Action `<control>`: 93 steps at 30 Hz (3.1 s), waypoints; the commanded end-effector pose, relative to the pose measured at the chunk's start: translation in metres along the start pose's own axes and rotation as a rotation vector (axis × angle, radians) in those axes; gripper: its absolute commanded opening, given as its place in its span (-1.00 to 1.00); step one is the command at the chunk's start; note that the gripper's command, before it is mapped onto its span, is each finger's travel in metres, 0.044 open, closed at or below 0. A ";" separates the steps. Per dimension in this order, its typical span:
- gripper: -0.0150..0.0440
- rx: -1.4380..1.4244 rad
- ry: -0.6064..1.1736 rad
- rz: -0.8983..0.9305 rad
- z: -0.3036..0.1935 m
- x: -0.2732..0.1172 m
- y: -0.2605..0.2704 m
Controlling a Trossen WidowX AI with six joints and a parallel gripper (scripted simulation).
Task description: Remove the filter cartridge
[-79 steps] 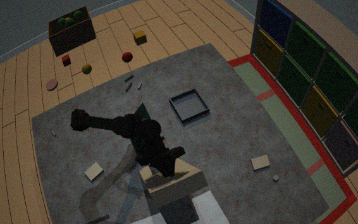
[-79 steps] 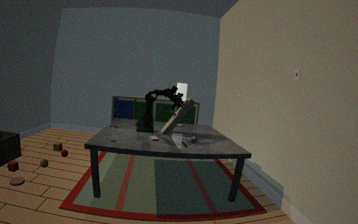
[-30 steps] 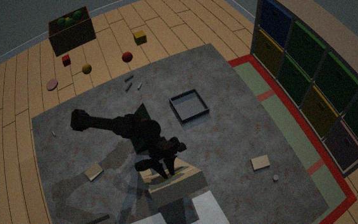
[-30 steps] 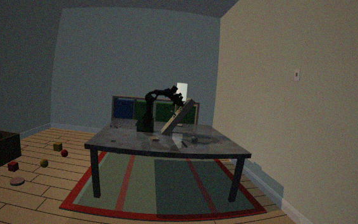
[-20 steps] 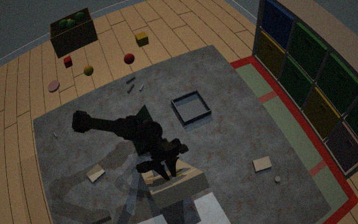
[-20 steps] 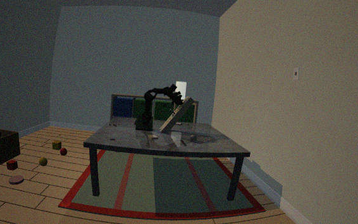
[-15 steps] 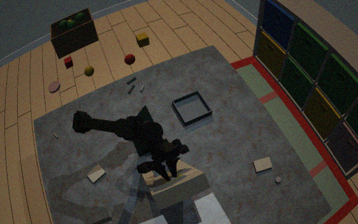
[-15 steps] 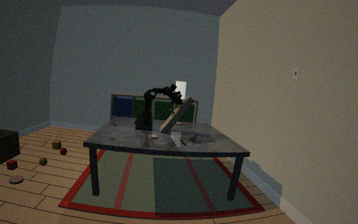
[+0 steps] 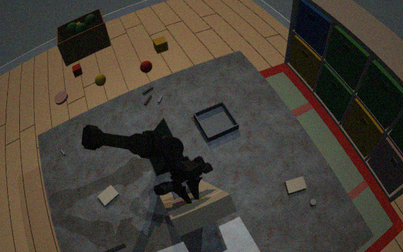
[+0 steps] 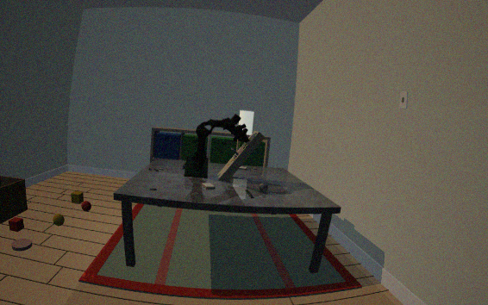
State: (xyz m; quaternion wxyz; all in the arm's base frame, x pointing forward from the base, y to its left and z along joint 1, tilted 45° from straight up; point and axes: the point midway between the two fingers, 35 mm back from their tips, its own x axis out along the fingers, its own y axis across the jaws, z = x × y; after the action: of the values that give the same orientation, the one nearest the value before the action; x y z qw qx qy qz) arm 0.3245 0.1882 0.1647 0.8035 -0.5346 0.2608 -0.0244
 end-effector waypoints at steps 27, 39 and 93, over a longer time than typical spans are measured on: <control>-0.49 0.001 0.000 0.001 0.000 -0.001 0.000; -0.49 0.018 0.023 0.019 0.002 -0.043 0.004; -0.11 0.012 0.033 0.014 -0.066 -0.065 0.027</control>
State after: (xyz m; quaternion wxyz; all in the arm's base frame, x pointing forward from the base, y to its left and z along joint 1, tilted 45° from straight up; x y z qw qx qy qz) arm 0.2329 0.1658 0.1476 0.8016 -0.5279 0.2794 -0.0282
